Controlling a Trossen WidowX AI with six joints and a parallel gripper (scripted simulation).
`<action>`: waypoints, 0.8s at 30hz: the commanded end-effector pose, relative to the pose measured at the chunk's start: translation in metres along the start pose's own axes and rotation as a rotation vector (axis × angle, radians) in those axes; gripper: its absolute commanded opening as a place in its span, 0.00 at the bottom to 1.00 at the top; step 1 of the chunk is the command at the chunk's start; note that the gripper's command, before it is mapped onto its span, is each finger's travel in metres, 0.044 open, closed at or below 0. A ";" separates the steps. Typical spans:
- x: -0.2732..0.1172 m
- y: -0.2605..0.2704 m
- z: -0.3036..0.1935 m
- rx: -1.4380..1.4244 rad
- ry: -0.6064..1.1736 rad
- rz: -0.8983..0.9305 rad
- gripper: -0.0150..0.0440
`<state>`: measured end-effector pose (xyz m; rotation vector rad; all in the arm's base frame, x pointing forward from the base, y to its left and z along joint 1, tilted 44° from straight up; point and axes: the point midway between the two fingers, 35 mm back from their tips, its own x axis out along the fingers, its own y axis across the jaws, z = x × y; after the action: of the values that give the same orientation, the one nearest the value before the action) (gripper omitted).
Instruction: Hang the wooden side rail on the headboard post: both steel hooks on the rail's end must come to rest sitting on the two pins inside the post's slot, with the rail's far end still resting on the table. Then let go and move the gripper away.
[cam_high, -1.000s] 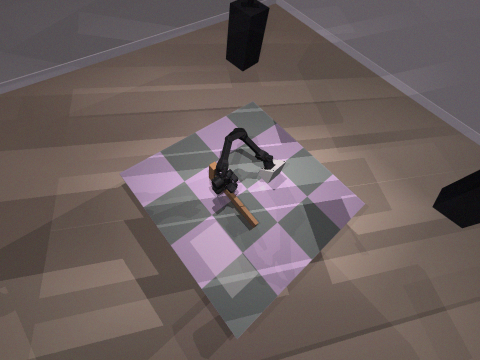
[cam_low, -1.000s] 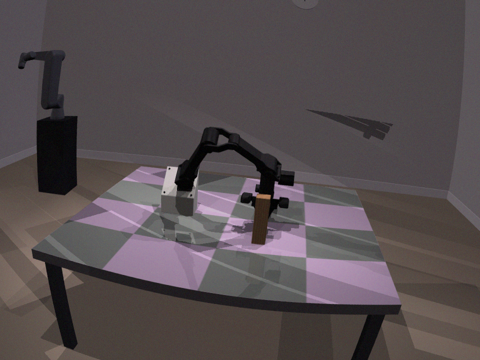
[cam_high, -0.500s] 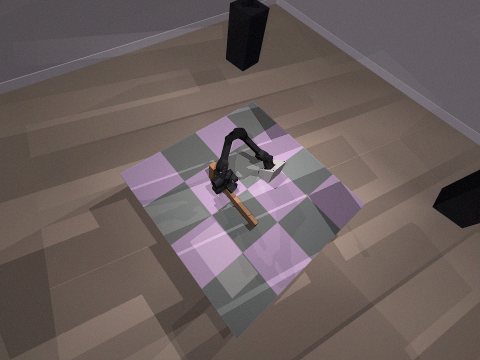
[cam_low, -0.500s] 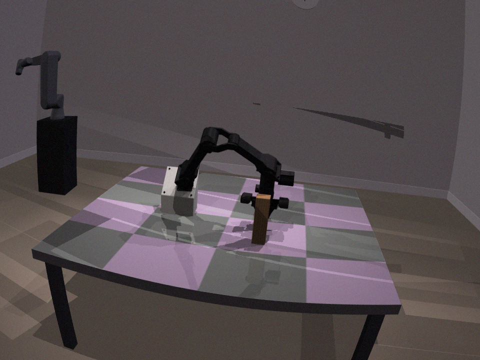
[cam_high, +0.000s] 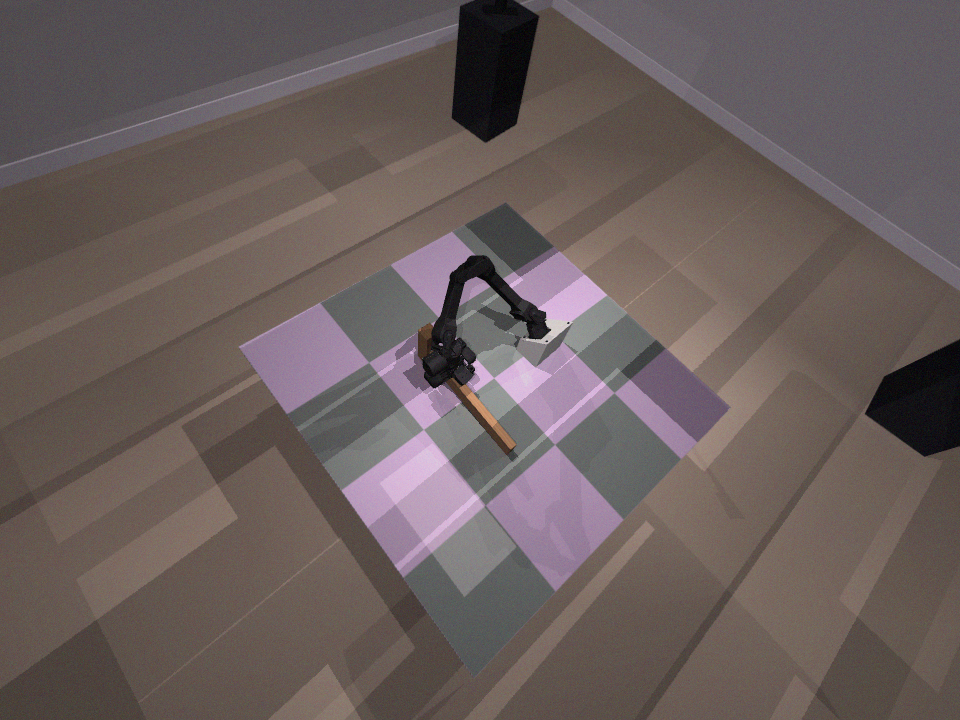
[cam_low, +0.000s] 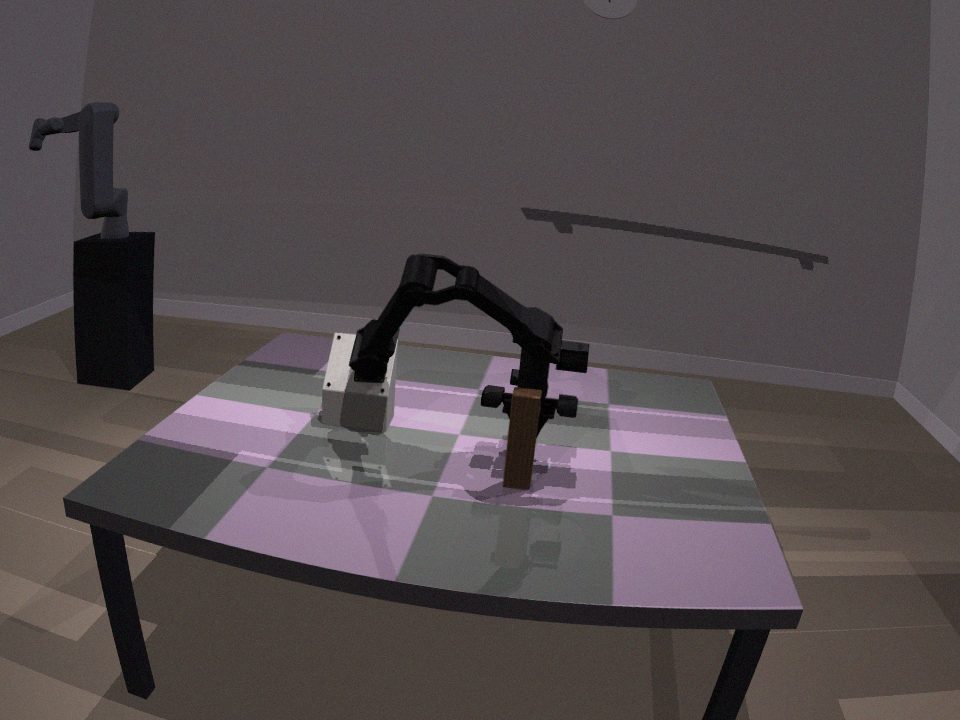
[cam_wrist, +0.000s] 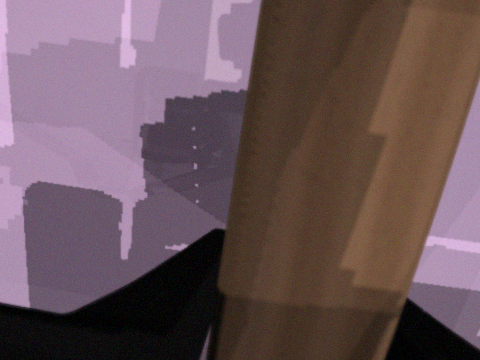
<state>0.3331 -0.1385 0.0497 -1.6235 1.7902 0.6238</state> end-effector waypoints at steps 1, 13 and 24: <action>-0.003 -0.001 -0.003 0.003 0.002 -0.009 0.25; -0.001 -0.001 -0.003 0.003 0.002 -0.009 0.25; 0.000 -0.001 -0.003 0.003 0.002 -0.009 0.25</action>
<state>0.3332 -0.1403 0.0493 -1.6233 1.7865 0.6263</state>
